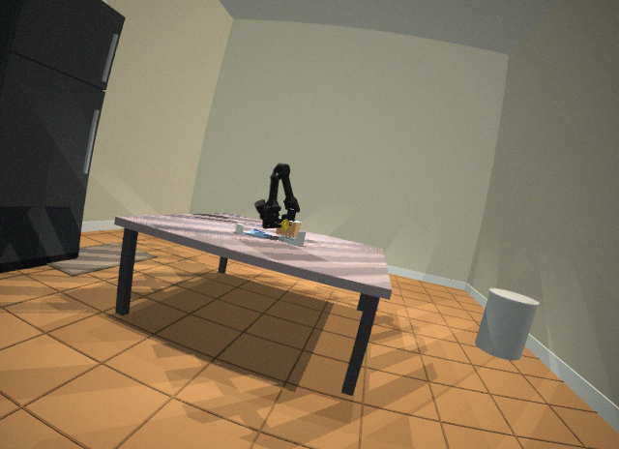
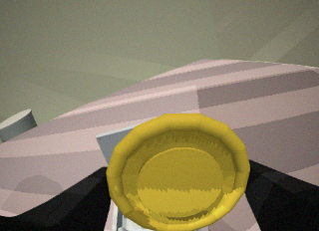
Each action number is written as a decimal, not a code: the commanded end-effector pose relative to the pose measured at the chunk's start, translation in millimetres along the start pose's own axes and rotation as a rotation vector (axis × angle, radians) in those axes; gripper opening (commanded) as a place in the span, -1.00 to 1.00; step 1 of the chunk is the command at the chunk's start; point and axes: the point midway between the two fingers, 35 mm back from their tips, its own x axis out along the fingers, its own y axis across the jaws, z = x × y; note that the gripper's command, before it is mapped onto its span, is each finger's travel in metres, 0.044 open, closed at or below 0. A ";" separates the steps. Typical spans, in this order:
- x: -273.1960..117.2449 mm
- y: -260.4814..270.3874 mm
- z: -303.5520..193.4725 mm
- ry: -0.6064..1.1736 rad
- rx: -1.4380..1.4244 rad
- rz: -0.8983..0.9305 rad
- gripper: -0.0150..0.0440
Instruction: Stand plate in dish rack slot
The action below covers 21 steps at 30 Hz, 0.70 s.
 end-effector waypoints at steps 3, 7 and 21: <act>-10.8 20.9 -0.9 -0.083 -0.150 0.058 -0.49; -12.1 23.2 -0.9 -0.092 -0.167 0.063 -0.49; -5.1 20.5 -12.9 -0.064 -0.179 0.046 -0.49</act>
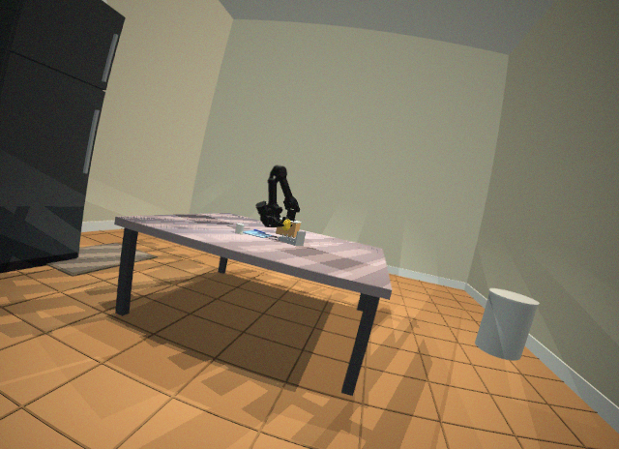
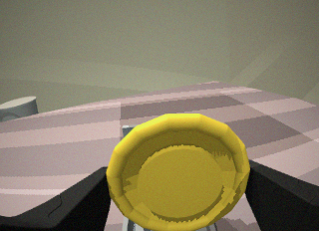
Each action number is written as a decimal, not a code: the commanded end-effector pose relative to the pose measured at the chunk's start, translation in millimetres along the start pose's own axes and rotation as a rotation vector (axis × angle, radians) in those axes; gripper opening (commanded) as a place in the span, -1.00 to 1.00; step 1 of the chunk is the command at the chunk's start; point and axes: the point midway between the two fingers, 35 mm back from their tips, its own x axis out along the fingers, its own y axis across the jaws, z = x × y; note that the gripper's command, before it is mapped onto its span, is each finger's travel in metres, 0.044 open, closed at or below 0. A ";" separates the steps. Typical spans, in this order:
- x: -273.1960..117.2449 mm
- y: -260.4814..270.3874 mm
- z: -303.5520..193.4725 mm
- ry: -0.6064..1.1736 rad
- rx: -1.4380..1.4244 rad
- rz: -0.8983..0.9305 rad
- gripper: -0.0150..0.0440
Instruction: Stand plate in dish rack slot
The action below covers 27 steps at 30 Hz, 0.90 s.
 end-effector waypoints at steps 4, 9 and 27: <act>6.0 1.7 -11.2 0.008 -0.006 0.006 -0.49; 11.4 4.5 -17.9 0.010 -0.015 0.018 -0.49; 14.9 6.7 -38.0 0.014 -0.006 0.026 -0.49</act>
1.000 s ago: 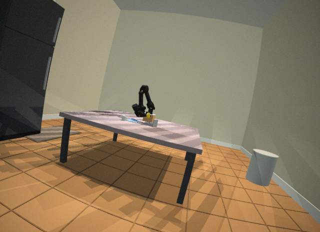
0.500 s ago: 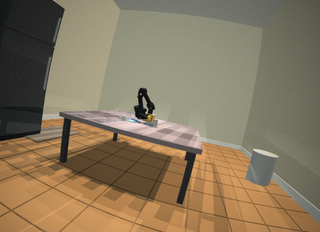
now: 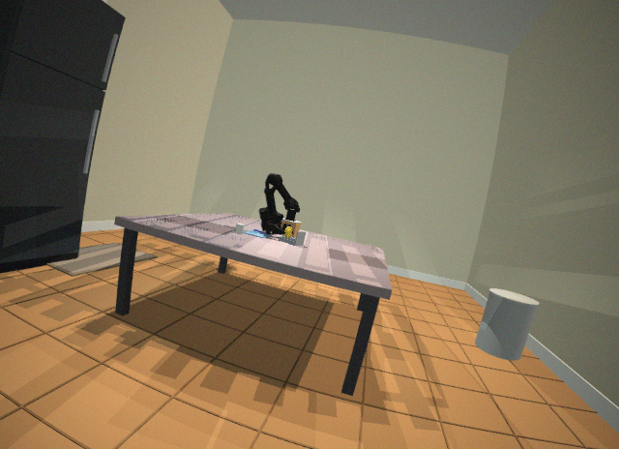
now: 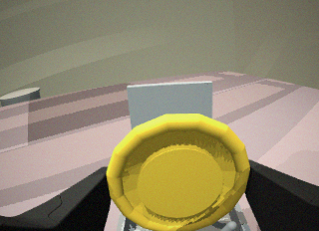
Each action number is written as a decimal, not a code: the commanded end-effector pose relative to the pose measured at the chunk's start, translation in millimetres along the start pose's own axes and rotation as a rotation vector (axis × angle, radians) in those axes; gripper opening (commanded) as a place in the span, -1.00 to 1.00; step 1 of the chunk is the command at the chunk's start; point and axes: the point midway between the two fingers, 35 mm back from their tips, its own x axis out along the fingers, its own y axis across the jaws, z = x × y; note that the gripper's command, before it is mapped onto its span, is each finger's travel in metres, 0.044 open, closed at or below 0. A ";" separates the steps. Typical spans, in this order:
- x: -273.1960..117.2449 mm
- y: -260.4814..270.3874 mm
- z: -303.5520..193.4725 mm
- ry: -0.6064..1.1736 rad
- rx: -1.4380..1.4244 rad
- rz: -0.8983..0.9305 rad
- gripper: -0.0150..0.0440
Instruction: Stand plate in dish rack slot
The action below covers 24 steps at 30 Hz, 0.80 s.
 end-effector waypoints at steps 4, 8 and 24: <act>-0.1 0.4 0.5 0.000 0.002 0.000 -0.49; 0.0 0.2 0.2 0.000 0.000 0.000 -0.31; 0.0 0.2 0.2 0.000 0.000 0.000 0.86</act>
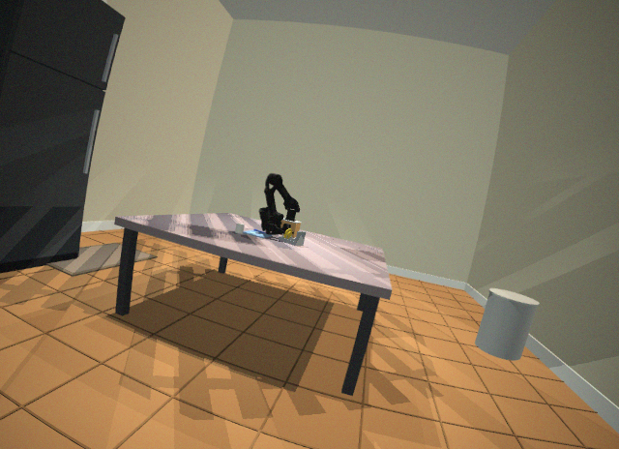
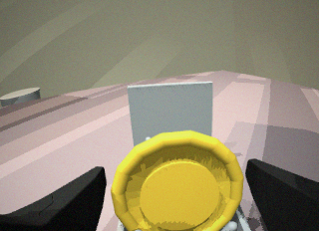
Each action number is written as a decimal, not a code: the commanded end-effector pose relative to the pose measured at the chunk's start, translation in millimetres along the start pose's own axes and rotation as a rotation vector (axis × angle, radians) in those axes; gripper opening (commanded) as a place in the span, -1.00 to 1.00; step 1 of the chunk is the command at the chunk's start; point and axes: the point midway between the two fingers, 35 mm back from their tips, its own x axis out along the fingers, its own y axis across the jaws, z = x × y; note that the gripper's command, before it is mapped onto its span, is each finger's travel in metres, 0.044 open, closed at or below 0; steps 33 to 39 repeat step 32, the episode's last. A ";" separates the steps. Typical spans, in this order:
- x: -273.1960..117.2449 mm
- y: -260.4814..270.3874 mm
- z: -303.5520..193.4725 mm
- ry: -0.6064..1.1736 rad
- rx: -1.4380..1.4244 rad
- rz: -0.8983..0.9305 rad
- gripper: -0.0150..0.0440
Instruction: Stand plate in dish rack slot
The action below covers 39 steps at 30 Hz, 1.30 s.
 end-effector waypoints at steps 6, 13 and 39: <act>0.0 -0.5 1.9 0.000 0.000 0.000 0.86; -2.6 -5.2 71.3 -0.016 -0.008 -0.005 0.86; -0.6 -59.6 116.5 0.033 0.160 -0.191 0.86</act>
